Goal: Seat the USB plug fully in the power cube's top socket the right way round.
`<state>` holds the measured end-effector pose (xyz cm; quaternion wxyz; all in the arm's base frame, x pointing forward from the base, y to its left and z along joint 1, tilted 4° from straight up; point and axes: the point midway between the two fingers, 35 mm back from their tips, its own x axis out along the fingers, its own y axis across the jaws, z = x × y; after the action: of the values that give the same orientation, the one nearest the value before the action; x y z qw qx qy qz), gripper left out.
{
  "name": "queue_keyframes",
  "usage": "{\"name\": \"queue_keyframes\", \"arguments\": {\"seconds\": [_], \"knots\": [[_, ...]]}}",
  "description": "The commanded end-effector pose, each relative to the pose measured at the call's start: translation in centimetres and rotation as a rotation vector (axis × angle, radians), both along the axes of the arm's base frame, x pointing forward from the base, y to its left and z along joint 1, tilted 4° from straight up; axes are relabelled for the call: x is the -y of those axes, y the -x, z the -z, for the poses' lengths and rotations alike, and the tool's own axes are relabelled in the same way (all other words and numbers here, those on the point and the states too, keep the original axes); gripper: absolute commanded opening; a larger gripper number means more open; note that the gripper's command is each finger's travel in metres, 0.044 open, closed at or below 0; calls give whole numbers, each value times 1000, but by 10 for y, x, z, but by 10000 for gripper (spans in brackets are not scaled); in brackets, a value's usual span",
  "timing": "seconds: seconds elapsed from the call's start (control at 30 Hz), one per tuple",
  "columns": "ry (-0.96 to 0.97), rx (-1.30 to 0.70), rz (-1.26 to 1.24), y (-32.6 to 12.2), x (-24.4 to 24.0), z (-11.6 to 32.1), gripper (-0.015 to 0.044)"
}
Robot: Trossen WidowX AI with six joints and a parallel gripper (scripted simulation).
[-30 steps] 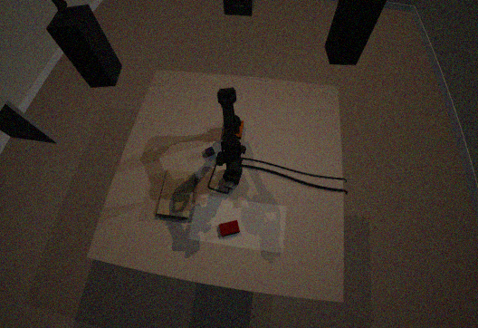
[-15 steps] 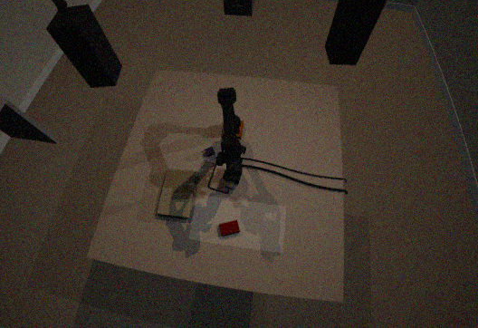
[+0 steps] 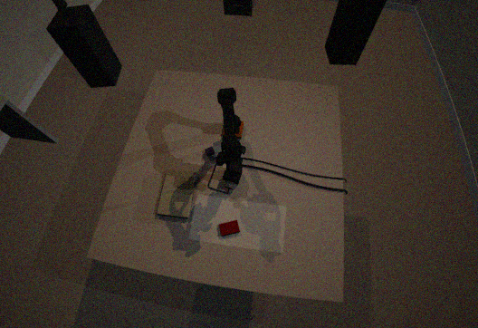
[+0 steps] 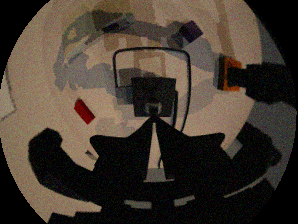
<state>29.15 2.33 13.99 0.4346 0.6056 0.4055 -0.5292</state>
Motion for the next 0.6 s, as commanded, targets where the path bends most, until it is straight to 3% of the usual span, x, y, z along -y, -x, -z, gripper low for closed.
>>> {"name": "queue_keyframes", "arguments": {"seconds": [0.0, 0.57], "knots": [[-4, -2, 3, 0, 0, 1, 0], [-4, -2, 3, 0, 0, 3, 0]]}}
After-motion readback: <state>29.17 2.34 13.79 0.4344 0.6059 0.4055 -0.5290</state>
